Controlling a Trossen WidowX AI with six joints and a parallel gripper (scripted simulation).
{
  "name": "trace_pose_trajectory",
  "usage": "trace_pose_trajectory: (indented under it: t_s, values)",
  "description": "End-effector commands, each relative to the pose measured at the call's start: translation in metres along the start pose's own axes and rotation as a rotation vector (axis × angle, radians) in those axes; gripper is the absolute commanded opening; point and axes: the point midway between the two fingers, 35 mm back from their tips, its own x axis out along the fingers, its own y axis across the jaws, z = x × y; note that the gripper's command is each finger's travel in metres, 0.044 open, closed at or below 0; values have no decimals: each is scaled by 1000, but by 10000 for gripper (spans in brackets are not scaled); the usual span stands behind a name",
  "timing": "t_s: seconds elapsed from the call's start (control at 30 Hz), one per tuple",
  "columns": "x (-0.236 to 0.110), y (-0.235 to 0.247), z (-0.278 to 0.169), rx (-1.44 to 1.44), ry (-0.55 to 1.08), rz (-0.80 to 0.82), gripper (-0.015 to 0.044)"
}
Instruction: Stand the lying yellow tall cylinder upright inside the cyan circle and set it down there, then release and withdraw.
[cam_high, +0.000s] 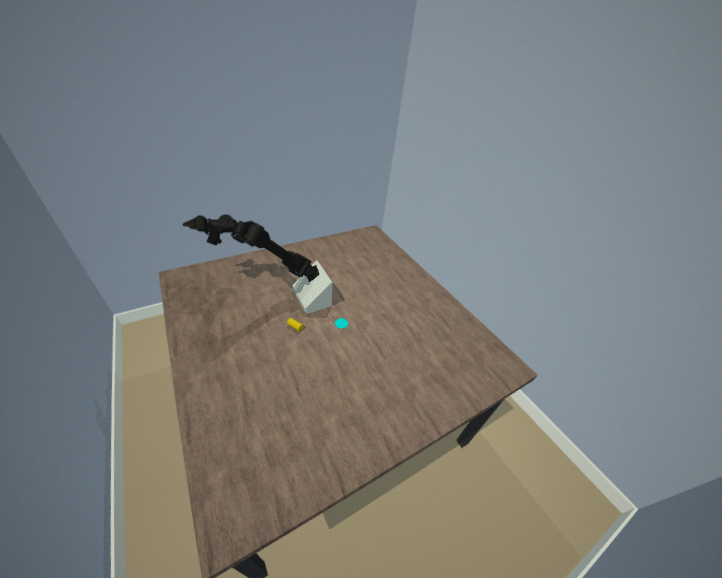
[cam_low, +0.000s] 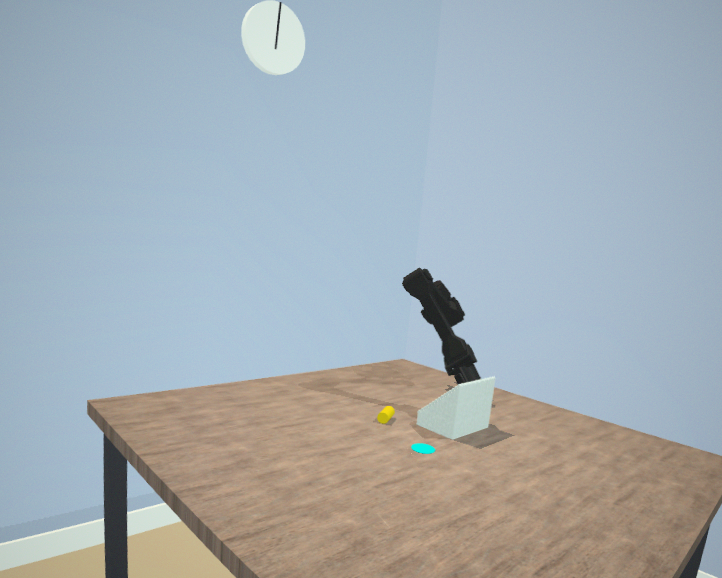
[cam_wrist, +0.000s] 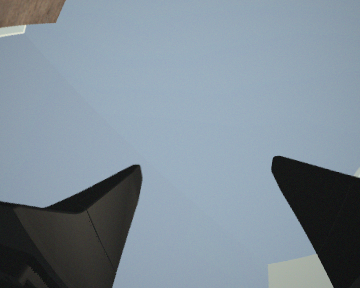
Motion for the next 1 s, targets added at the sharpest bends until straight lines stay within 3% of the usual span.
trace_pose_trajectory:
  t_s: [0.0, 0.1, 0.57, 0.97]
  values:
    - [0, 0, 1, 3, -2, 0, 374]
    - [5, -3, 12, 55, -24, -5, 309]
    - [41, -15, 129, 554, -178, 89, 309]
    - [39, -47, 242, 915, -354, 259, 309]
